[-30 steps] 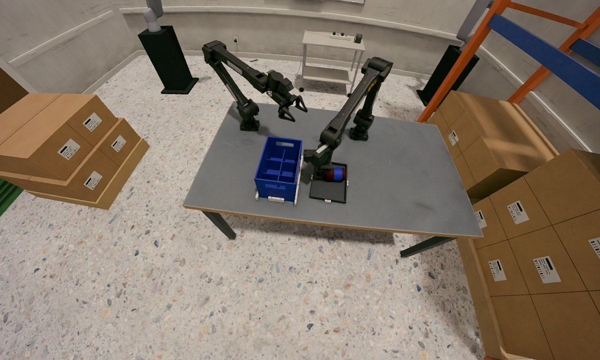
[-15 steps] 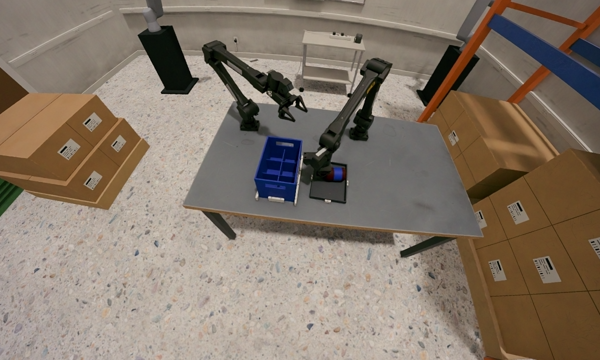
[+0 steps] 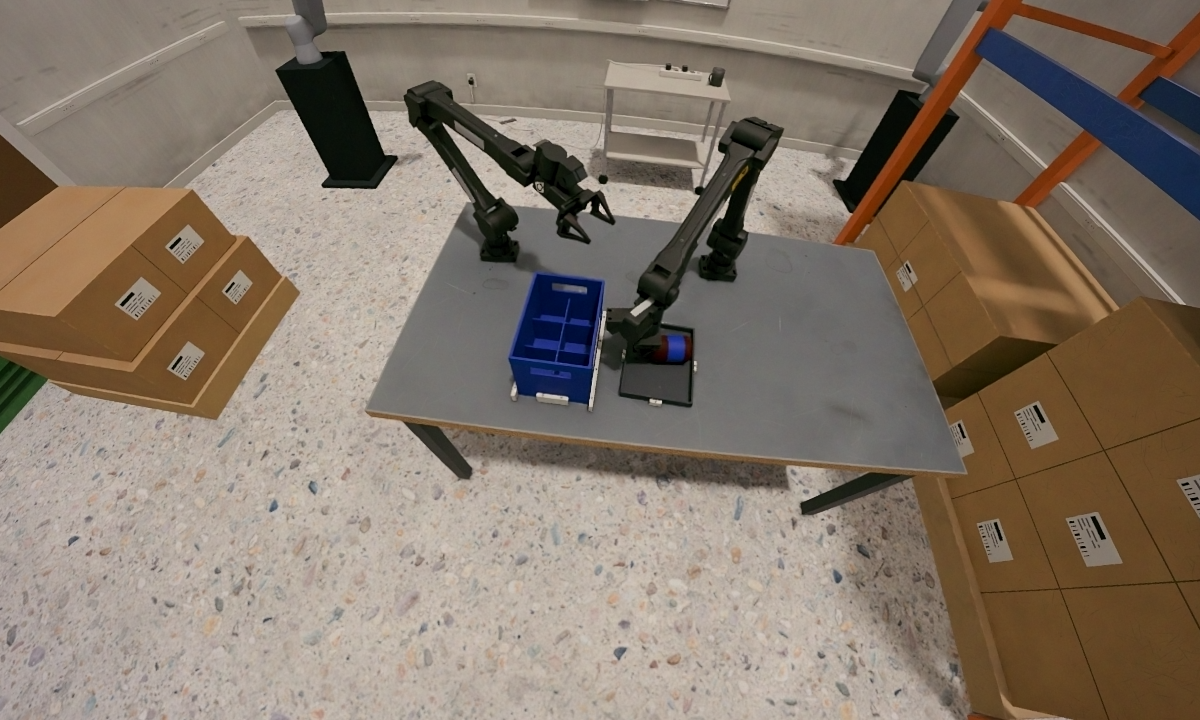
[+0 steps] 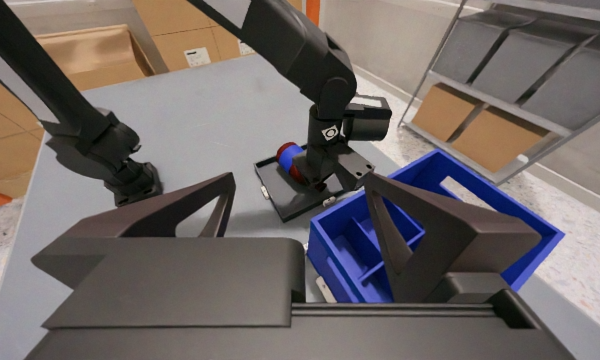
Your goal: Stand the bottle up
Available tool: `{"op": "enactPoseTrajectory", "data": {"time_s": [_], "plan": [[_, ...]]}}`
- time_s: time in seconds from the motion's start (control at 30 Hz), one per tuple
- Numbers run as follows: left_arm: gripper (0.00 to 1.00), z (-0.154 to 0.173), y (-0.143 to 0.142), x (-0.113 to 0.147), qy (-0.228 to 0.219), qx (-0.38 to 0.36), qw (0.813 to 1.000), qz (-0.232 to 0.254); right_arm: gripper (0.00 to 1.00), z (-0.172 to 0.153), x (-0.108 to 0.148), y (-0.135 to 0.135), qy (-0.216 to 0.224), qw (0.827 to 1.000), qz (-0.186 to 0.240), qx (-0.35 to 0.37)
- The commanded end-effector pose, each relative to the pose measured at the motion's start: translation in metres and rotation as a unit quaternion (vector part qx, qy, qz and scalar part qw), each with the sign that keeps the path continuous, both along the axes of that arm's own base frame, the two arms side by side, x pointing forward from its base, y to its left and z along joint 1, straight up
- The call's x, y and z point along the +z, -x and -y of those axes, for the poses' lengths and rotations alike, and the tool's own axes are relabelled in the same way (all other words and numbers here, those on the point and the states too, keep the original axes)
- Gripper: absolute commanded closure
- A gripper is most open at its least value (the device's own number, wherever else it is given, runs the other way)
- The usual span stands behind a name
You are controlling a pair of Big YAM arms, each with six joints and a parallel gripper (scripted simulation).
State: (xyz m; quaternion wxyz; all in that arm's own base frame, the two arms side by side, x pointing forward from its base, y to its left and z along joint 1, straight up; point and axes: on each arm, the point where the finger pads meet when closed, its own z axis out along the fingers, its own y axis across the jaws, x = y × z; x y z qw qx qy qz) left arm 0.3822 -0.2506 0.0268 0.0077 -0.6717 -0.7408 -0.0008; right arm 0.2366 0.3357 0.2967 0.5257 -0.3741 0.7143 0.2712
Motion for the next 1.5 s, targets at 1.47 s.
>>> {"op": "enactPoseTrajectory", "data": {"time_s": [1.47], "plan": [[0.80, -0.008, -0.011, 0.100, 0.009, -0.015, 1.000, 0.016, 0.00, -0.001, 0.011, -0.002, -0.015, 1.000, 0.007, -0.003]]}}
